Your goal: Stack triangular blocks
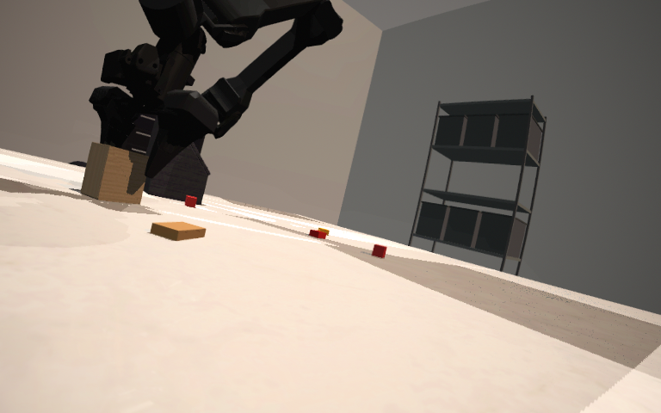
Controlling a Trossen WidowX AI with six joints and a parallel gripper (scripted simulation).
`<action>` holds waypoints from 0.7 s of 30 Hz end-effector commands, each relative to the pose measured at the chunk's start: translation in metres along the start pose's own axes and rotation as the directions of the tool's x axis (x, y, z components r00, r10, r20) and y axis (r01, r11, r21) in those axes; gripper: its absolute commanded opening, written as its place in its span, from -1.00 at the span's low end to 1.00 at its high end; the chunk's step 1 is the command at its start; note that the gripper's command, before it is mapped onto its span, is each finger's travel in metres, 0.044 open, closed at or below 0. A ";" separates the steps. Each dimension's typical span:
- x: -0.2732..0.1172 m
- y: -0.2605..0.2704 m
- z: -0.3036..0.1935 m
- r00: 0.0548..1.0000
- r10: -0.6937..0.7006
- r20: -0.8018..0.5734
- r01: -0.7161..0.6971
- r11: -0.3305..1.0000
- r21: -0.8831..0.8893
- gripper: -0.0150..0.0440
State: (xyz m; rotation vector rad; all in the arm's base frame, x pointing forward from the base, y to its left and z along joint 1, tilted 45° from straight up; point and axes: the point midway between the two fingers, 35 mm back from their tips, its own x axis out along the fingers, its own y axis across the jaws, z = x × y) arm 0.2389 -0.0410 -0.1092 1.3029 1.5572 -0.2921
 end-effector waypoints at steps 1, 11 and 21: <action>-0.011 0.001 0.003 1.000 -0.001 0.003 0.001 1.000 -0.001 1.00; -0.110 0.000 0.001 1.000 -0.004 0.003 0.004 1.000 -0.001 1.00; -0.108 0.001 0.006 1.000 0.009 0.021 -0.009 1.000 0.004 1.00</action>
